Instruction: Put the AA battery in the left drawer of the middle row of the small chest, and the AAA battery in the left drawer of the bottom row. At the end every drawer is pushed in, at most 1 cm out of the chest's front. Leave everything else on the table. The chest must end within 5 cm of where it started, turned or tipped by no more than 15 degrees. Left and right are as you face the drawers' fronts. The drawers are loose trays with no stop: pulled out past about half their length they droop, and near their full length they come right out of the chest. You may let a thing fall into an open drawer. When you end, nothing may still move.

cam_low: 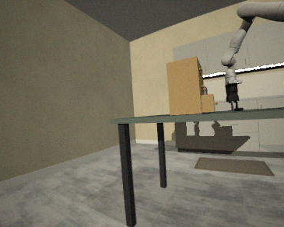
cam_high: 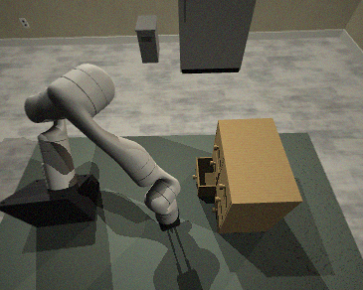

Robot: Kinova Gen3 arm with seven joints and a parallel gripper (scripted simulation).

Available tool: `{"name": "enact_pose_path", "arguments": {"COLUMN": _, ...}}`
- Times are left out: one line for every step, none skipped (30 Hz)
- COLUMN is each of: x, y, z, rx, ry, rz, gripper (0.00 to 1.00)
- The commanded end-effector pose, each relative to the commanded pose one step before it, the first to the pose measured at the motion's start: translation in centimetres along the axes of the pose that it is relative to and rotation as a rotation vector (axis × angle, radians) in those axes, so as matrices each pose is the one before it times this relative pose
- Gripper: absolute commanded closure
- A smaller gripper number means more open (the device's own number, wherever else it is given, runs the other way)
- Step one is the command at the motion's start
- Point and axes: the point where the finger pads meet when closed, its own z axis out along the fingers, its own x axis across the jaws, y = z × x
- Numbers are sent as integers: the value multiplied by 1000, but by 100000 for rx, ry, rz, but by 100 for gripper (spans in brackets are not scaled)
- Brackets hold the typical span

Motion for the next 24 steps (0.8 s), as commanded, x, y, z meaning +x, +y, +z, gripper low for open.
{"name": "enact_pose_path", "arguments": {"x": 47, "y": 72, "z": -95, "rx": -183, "ry": 122, "rz": 1, "gripper": 46}}
{"name": "enact_pose_path", "arguments": {"x": 0, "y": 0, "z": 0, "rx": 0, "ry": 0, "rz": 0, "gripper": 46}}
{"name": "enact_pose_path", "arguments": {"x": 0, "y": 0, "z": 0, "rx": 0, "ry": 0, "rz": 0, "gripper": 46}}
{"name": "enact_pose_path", "arguments": {"x": 0, "y": 0, "z": 0, "rx": 0, "ry": 0, "rz": 0, "gripper": 46}}
{"name": "enact_pose_path", "arguments": {"x": 0, "y": 0, "z": 0, "rx": 0, "ry": 0, "rz": 0, "gripper": 76}}
{"name": "enact_pose_path", "arguments": {"x": 0, "y": 0, "z": 0, "rx": 0, "ry": 0, "rz": 0, "gripper": 76}}
{"name": "enact_pose_path", "arguments": {"x": 0, "y": 0, "z": 0, "rx": 0, "ry": 0, "rz": 0, "gripper": 76}}
{"name": "enact_pose_path", "arguments": {"x": 0, "y": 0, "z": 0, "rx": 0, "ry": 0, "rz": 0, "gripper": 76}}
{"name": "enact_pose_path", "arguments": {"x": 0, "y": 0, "z": 0, "rx": 0, "ry": 0, "rz": 0, "gripper": 76}}
{"name": "enact_pose_path", "arguments": {"x": 0, "y": 0, "z": 0, "rx": 0, "ry": 0, "rz": 0, "gripper": 76}}
{"name": "enact_pose_path", "arguments": {"x": 0, "y": 0, "z": 0, "rx": 0, "ry": 0, "rz": 0, "gripper": 76}}
{"name": "enact_pose_path", "arguments": {"x": 0, "y": 0, "z": 0, "rx": 0, "ry": 0, "rz": 0, "gripper": 76}}
{"name": "enact_pose_path", "arguments": {"x": 0, "y": 0, "z": 0, "rx": 0, "ry": 0, "rz": 0, "gripper": 76}}
{"name": "enact_pose_path", "arguments": {"x": 0, "y": 0, "z": 0, "rx": 0, "ry": 0, "rz": 0, "gripper": 76}}
{"name": "enact_pose_path", "arguments": {"x": 0, "y": 0, "z": 0, "rx": 0, "ry": 0, "rz": 0, "gripper": 76}}
{"name": "enact_pose_path", "arguments": {"x": 0, "y": 0, "z": 0, "rx": 0, "ry": 0, "rz": 0, "gripper": 76}}
{"name": "enact_pose_path", "arguments": {"x": 0, "y": 0, "z": 0, "rx": 0, "ry": 0, "rz": 0, "gripper": 76}}
{"name": "enact_pose_path", "arguments": {"x": 0, "y": 0, "z": 0, "rx": 0, "ry": 0, "rz": 0, "gripper": 76}}
{"name": "enact_pose_path", "arguments": {"x": 0, "y": 0, "z": 0, "rx": 0, "ry": 0, "rz": 0, "gripper": 76}}
{"name": "enact_pose_path", "arguments": {"x": 0, "y": 0, "z": 0, "rx": 0, "ry": 0, "rz": 0, "gripper": 76}}
{"name": "enact_pose_path", "arguments": {"x": 0, "y": 0, "z": 0, "rx": 0, "ry": 0, "rz": 0, "gripper": 76}}
{"name": "enact_pose_path", "arguments": {"x": 0, "y": 0, "z": 0, "rx": 0, "ry": 0, "rz": 0, "gripper": 76}}
{"name": "enact_pose_path", "arguments": {"x": 0, "y": 0, "z": 0, "rx": 0, "ry": 0, "rz": 0, "gripper": 76}}
{"name": "enact_pose_path", "arguments": {"x": 0, "y": 0, "z": 0, "rx": 0, "ry": 0, "rz": 0, "gripper": 76}}
